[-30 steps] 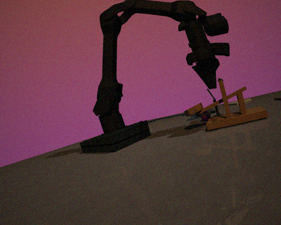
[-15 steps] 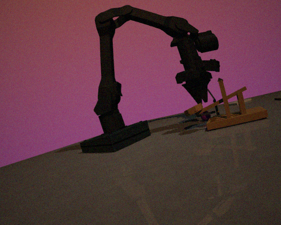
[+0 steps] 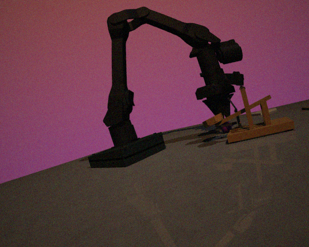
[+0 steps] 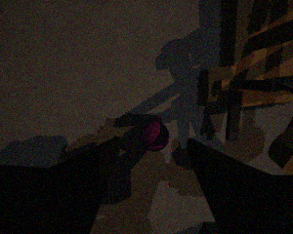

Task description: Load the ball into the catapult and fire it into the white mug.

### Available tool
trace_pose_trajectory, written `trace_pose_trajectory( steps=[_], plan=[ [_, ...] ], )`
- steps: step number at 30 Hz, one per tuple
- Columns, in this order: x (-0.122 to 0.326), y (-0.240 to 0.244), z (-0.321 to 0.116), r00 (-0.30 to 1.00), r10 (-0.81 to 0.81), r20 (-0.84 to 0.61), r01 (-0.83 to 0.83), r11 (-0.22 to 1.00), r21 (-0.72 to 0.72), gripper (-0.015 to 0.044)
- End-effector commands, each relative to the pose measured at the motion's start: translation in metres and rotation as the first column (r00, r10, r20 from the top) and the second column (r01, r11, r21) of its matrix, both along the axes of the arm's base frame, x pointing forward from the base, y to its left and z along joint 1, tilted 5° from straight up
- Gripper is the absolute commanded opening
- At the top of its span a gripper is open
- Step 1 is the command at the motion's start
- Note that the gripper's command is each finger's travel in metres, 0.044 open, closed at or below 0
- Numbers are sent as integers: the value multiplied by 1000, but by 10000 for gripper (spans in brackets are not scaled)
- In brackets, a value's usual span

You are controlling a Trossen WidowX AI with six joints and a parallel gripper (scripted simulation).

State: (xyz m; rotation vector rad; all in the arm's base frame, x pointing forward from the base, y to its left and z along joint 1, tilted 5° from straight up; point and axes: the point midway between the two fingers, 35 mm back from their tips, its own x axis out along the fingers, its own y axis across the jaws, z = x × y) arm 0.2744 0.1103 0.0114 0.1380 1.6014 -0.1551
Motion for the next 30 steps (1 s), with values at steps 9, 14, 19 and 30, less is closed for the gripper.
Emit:
trace_pose_trajectory(
  steps=[9,14,19,30],
  plan=[
    [-4,-1,-23,1000,-4,-16,4,1000,-2,300],
    [-4,-1,-26,1000,-4,-16,4,1000,-2,247],
    [-4,-1,-26,1000,-4,-16,4,1000,-2,136],
    [-1,1,-15,1000,2,-14,-2,1000,-3,0]
  ],
)
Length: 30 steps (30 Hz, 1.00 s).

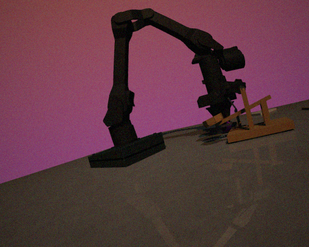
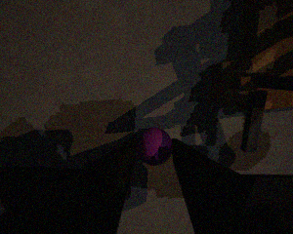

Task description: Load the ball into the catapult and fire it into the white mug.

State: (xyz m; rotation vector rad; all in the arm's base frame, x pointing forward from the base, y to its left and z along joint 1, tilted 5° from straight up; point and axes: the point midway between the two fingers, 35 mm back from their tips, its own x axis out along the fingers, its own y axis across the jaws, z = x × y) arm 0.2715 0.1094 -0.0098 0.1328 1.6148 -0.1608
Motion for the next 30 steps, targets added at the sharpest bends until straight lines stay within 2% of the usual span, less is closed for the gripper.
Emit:
trace_pose_trajectory(
  steps=[1,18,30],
  plan=[
    [3,2,10,1000,2,0,-2,1000,3,0],
    [4,4,117,1000,-4,-2,4,1000,3,0],
    [7,-18,114,999,13,-52,-13,1000,-3,0]
  ],
)
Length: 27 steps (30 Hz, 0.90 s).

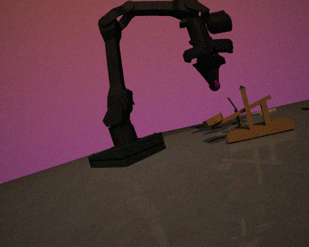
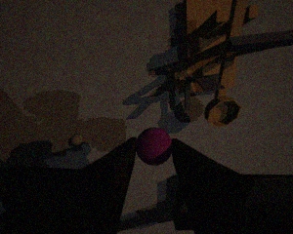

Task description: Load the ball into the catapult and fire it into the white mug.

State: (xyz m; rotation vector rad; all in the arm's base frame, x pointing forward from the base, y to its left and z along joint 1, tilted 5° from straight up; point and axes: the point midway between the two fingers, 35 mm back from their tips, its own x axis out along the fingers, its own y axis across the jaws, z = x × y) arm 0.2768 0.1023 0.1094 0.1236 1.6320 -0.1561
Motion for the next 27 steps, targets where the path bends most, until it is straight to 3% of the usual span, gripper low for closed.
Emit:
trace_pose_trajectory(
  steps=[1,19,27],
  plan=[
    [2,-15,-7,999,9,-47,-9,1000,-3,0],
    [-6,-106,-35,939,139,-313,-129,990,55,0],
    [-7,-109,-40,936,145,-322,-132,989,61,0]
  ],
)
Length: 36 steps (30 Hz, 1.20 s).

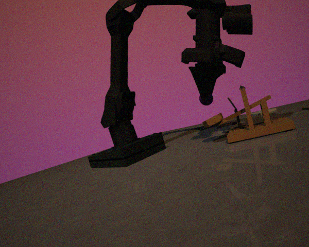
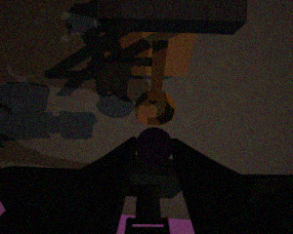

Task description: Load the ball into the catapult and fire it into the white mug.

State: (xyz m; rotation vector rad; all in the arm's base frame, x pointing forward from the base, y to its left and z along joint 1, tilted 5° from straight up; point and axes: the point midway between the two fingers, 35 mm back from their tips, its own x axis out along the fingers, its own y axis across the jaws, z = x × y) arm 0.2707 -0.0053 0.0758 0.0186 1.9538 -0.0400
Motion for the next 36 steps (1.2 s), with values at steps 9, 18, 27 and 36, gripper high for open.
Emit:
trace_pose_trajectory(
  steps=[9,18,27,36],
  plan=[
    [-2,-2,-18,1000,7,-15,-7,1000,-1,0],
    [-2,-3,-31,1000,7,-15,-7,1000,-1,0],
    [-1,-2,-26,1000,1,-2,-1,1000,2,26],
    [0,-2,-23,1000,1,4,-1,1000,2,263]
  ],
)
